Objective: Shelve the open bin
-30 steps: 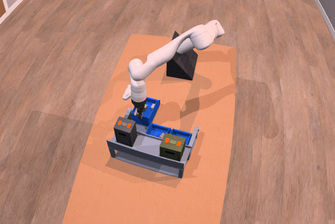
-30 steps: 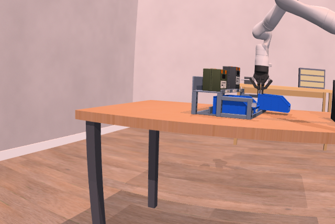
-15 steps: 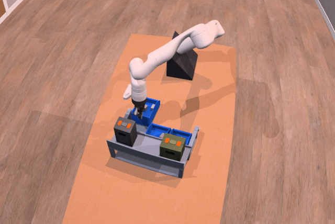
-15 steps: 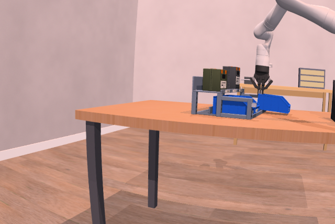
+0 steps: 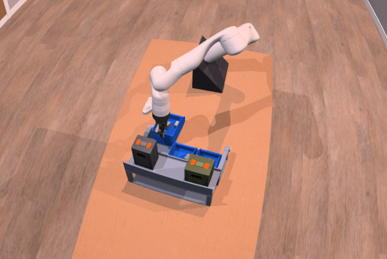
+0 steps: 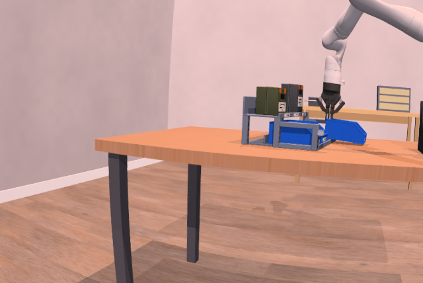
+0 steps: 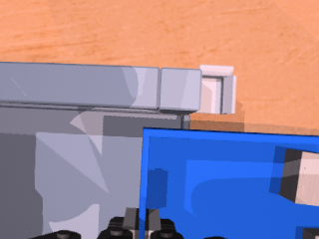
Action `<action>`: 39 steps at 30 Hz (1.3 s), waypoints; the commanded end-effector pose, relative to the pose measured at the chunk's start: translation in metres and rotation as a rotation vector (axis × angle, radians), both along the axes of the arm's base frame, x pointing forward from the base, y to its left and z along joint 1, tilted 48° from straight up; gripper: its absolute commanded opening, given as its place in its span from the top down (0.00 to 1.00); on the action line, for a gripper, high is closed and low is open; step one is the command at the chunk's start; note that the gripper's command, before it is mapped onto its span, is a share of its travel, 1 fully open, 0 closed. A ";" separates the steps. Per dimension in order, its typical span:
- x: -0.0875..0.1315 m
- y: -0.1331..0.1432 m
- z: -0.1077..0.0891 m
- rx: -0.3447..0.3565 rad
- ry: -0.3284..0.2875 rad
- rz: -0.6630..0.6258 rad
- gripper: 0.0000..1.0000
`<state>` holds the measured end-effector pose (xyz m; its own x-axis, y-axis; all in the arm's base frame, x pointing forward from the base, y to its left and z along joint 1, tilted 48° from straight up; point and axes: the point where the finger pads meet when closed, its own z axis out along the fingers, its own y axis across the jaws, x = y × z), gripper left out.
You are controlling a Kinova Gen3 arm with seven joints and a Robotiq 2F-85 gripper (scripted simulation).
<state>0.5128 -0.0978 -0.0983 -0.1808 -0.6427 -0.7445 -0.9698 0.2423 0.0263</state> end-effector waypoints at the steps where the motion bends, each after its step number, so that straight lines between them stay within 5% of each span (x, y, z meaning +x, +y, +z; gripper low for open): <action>1: 0.000 -0.002 0.001 -0.006 -0.012 -0.013 0.90; 31: -0.001 -0.002 0.001 -0.012 -0.030 -0.033 0.90; 32: -0.001 -0.002 0.001 -0.011 -0.029 -0.033 0.61; 39: -0.001 -0.002 0.001 -0.011 -0.029 -0.033 0.61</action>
